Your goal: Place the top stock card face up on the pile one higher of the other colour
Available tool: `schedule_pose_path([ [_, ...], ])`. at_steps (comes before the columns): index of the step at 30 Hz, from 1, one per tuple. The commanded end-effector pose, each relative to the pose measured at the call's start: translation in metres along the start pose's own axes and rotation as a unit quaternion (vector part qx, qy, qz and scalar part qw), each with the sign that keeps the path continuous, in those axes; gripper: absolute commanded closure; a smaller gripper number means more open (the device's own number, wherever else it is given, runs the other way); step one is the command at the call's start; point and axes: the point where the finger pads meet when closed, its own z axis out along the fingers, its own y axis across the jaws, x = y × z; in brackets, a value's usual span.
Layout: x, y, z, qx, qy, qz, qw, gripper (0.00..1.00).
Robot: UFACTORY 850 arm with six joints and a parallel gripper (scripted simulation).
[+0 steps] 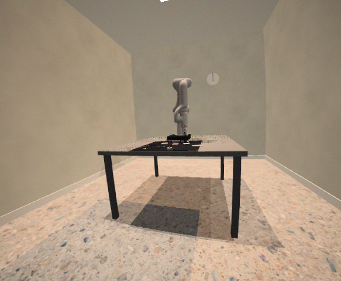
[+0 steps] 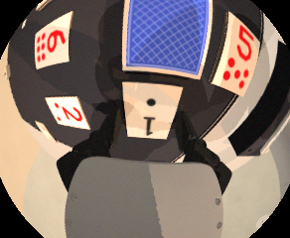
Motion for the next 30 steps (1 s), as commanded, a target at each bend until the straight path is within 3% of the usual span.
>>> schedule_pose_path([
  [1, 0.0000, -0.0006, 0.0008, 0.001, 0.000, 0.000, 1.000, 0.14],
  [18, 0.0000, -0.0006, 0.0021, 0.001, 0.000, 0.000, 1.000, 0.14],
  [19, 0.0000, -0.0006, 0.0021, 0.001, 0.000, 0.000, 1.000, 0.27],
  [30, 0.0000, -0.0006, 0.0021, 0.001, 0.000, 0.000, 1.000, 0.27],
])
